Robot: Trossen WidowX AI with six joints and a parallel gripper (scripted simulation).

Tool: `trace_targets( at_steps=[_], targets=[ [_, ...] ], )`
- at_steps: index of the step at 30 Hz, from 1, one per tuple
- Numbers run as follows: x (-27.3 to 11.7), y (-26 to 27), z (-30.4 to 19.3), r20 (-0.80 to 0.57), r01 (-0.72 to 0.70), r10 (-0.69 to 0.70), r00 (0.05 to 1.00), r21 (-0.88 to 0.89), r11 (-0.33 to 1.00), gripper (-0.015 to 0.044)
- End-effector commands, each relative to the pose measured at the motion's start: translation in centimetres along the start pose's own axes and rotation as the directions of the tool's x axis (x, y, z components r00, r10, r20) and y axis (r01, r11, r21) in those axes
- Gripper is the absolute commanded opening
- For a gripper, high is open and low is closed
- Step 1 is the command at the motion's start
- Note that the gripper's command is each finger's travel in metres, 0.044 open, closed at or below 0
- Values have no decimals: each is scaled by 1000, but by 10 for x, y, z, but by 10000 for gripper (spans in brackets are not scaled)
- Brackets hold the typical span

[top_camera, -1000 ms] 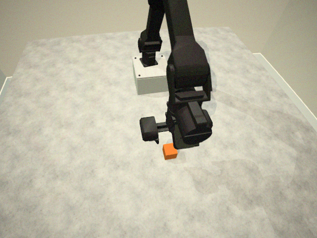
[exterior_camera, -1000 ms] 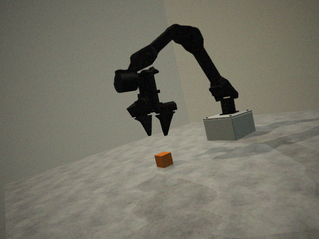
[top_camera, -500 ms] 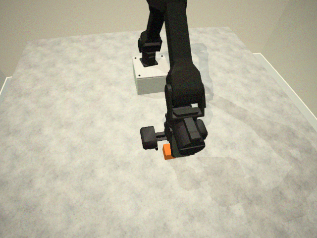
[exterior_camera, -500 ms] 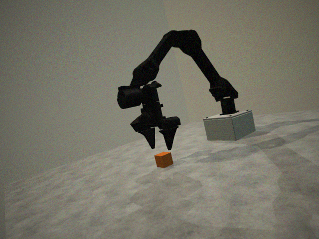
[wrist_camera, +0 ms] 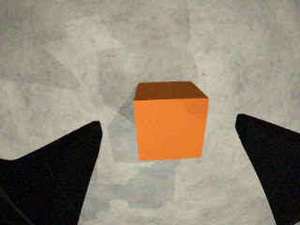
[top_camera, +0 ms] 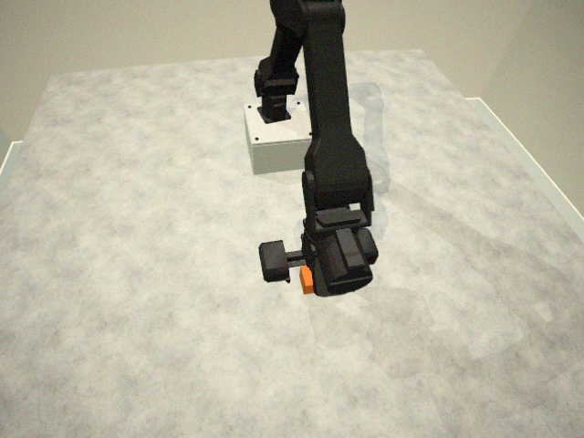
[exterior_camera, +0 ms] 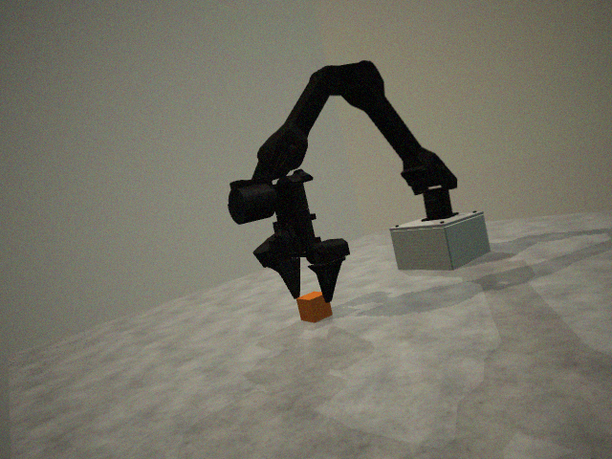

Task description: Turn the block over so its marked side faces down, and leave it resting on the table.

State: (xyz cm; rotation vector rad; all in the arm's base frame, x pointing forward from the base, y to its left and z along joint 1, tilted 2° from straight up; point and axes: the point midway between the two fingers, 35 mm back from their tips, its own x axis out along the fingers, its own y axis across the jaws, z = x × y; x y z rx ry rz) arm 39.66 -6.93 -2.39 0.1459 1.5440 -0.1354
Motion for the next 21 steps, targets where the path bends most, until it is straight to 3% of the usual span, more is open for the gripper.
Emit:
trace_targets(
  at_steps=[1, 3, 12, 21],
  targets=[
    [8, 1, -2, -7, -3, 3, 1000, -2, 1000, 440],
    [9, 1, -2, -7, -3, 3, 1000, -2, 1000, 440],
    [9, 1, -2, -7, -3, 3, 1000, -2, 1000, 204],
    [9, 1, -2, -7, -3, 3, 1000, -2, 1000, 144]
  ],
)
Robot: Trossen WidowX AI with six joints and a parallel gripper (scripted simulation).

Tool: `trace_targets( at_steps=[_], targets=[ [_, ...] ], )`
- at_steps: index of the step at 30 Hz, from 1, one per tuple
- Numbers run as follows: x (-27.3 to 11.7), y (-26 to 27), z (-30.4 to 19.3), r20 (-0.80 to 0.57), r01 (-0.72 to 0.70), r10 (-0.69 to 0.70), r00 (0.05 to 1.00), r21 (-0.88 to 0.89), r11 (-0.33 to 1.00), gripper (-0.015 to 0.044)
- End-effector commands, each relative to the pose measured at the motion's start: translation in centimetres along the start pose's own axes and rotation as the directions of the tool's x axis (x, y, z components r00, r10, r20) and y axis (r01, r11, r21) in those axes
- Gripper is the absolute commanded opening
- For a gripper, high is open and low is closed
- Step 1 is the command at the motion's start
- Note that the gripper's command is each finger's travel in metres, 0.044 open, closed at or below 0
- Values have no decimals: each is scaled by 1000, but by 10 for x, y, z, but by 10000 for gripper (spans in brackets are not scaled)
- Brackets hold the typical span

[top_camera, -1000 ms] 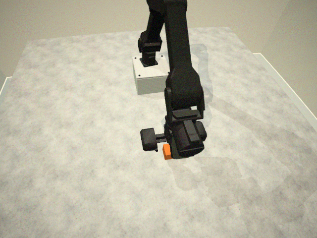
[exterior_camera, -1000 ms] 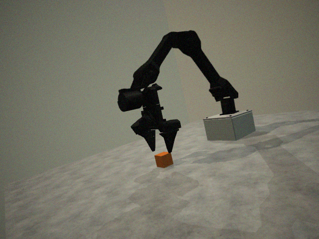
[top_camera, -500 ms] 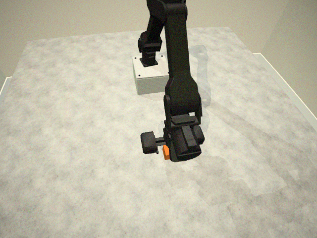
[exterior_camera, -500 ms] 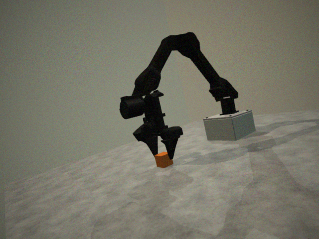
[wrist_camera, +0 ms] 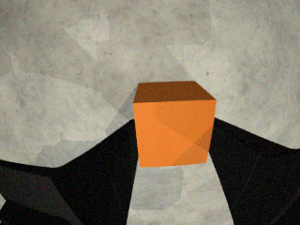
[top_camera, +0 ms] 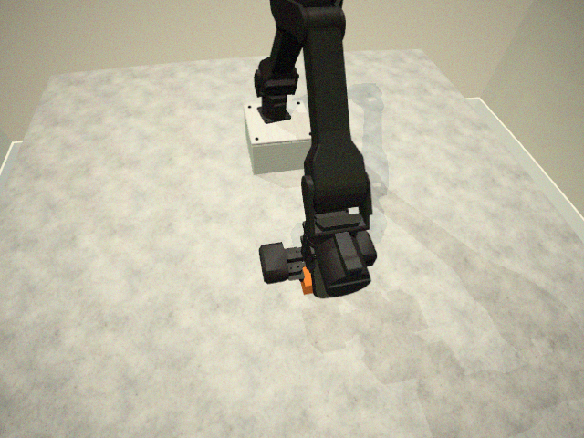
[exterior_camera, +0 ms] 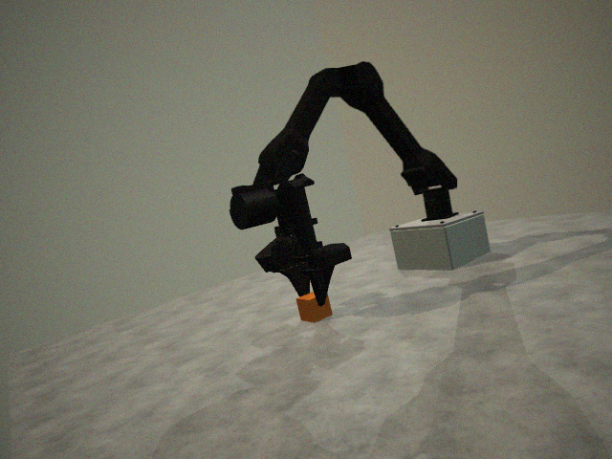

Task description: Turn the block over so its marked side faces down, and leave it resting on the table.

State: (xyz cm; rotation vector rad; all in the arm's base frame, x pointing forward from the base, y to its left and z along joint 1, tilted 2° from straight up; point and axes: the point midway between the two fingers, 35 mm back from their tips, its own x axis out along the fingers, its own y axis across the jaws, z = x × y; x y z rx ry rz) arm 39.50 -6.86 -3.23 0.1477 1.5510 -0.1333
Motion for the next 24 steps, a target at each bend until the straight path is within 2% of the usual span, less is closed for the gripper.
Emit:
trace_targets(
  at_steps=[1, 9, 12, 15, 24],
  targets=[
    [1, 0, 0, 0, -1, 1, 1000, -2, 1000, 137],
    [1, 0, 0, 0, -1, 1, 1000, -2, 1000, 84],
    [-10, 0, 0, 0, -1, 1, 1000, -2, 1000, 5],
    [-28, 0, 0, 0, -1, 1, 1000, -2, 1000, 0],
    [-26, 0, 2, 65, -2, 2, 998, 0, 1000, 0]
  ],
)
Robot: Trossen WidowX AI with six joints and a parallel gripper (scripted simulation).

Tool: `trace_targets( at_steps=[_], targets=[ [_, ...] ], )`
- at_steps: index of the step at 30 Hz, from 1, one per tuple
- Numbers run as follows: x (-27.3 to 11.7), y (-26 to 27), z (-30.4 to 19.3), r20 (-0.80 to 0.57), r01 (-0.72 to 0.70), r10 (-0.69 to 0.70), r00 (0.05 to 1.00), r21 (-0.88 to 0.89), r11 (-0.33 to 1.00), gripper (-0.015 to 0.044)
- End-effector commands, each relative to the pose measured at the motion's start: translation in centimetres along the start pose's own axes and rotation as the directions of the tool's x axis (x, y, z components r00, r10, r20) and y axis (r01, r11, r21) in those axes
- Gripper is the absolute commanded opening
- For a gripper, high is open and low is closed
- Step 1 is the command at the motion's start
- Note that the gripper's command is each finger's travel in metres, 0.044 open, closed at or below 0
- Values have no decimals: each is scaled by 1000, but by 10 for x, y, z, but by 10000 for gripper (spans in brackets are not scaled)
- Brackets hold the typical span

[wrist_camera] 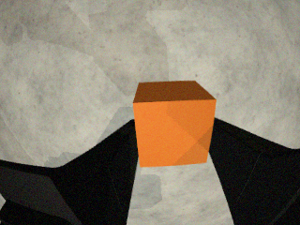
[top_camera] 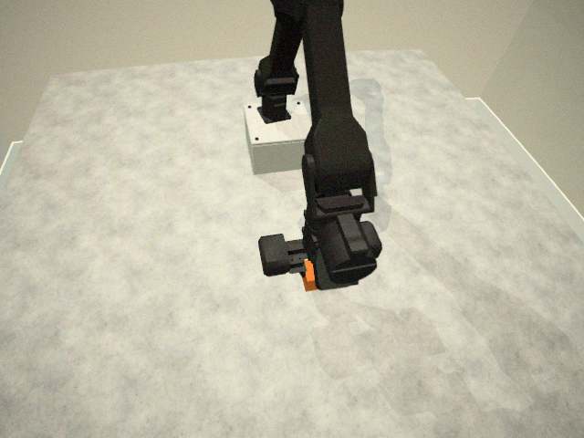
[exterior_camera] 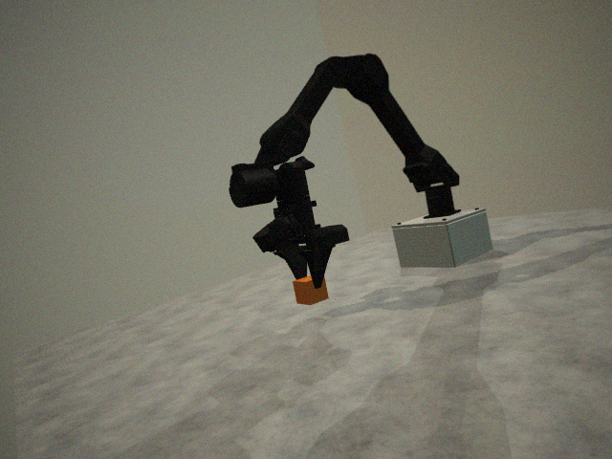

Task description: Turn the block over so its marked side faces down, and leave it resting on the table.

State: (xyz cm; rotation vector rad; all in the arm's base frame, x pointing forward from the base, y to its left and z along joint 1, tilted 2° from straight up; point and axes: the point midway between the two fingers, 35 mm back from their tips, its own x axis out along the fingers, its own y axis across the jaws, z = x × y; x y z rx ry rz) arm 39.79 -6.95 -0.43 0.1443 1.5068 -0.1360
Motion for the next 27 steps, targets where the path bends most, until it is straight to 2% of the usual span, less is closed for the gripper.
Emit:
trace_targets(
  at_steps=[1, 27],
  targets=[
    [3, 0, -1, 35, -2, 2, 999, 0, 1000, 0],
    [9, 0, -5, 397, -1, 2, 918, -2, 1000, 0]
  ],
)
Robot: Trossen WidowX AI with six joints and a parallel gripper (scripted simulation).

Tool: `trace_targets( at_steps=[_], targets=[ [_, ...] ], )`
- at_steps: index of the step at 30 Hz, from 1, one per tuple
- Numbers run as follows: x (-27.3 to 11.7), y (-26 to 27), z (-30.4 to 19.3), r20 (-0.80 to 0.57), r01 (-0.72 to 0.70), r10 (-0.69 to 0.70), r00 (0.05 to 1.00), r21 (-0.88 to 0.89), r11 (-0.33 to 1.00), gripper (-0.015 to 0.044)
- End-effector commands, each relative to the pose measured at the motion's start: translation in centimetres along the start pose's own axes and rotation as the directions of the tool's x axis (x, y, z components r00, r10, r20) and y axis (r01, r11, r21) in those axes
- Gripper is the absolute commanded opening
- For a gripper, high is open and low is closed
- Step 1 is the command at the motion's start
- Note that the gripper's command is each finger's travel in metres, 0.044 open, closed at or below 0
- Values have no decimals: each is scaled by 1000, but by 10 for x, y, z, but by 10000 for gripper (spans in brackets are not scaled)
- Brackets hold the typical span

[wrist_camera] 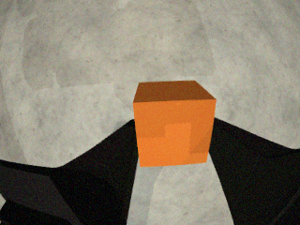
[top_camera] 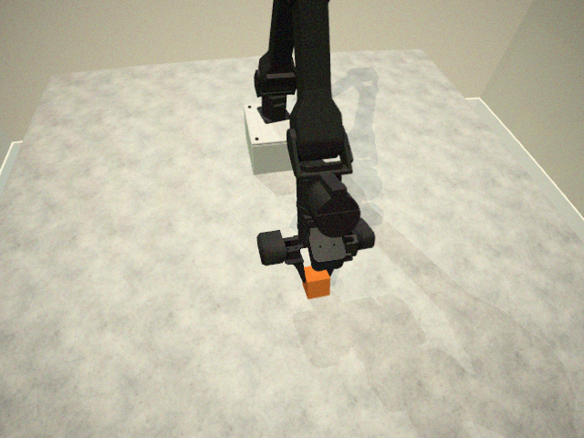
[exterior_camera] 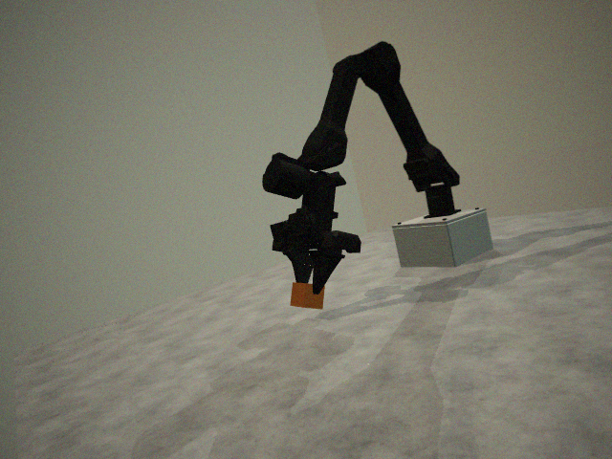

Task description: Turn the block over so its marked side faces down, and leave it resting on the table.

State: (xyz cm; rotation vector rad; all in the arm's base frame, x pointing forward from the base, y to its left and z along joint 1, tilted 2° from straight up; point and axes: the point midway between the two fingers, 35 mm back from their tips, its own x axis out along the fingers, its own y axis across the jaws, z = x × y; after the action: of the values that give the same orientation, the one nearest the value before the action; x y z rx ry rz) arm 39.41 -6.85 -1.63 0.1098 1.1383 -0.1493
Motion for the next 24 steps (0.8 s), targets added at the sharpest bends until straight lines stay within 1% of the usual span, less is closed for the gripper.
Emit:
trace_targets(
  at_steps=[1, 4, 8, 24],
  targets=[
    [-3, 0, 0, 53, 0, -1, 999, 3, 1000, 0],
    [-5, 0, -2, 93, 0, -1, 996, 3, 1000, 0],
    [-5, 0, -2, 105, 0, -1, 994, 3, 1000, 0],
    [26, 0, -4, 326, 1, -2, 945, 2, 1000, 0]
  ],
)
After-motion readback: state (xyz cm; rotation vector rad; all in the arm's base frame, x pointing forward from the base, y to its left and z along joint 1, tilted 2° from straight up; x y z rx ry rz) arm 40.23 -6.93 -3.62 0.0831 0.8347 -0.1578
